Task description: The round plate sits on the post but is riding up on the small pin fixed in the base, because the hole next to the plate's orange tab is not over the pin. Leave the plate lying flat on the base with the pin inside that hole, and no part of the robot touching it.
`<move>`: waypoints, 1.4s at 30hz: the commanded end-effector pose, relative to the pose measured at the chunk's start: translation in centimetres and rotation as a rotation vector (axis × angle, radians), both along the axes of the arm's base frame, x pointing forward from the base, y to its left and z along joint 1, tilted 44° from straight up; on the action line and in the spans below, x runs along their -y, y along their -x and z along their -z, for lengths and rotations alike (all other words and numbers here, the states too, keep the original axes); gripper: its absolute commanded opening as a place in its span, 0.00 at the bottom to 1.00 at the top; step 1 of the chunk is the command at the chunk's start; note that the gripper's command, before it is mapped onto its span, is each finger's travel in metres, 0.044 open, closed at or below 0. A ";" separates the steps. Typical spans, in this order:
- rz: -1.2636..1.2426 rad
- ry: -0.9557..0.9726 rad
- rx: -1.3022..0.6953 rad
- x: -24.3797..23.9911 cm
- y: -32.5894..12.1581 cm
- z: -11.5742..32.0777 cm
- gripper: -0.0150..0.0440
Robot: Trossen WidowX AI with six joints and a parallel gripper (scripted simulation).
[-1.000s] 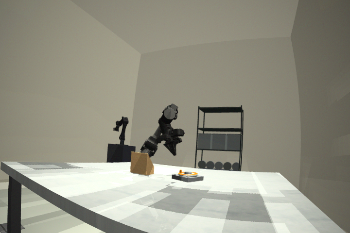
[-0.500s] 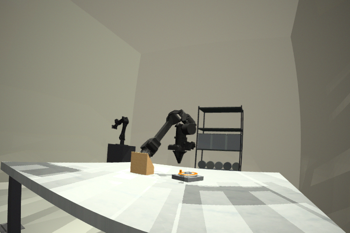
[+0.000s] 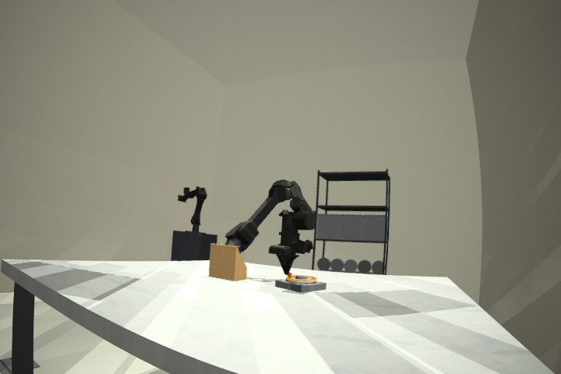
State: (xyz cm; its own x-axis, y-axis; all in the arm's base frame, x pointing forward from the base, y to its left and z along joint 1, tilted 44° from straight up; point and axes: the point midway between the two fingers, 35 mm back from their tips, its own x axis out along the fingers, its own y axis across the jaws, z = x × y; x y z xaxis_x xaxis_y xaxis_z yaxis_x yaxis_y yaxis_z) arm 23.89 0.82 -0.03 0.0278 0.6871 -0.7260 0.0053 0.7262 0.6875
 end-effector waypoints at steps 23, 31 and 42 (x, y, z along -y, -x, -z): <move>0.003 -0.005 -0.003 -2.4 -0.1 -1.8 0.25; 0.003 -0.006 -0.003 -3.0 -0.5 -2.4 0.25; 0.003 -0.006 -0.002 -3.6 -1.4 -3.1 0.25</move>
State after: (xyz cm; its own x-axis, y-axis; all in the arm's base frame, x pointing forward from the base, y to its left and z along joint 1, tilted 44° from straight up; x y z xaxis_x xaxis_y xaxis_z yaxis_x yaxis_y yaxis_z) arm 24.67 4.26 2.59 0.0158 0.6909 -0.7228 0.0195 0.7225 0.6910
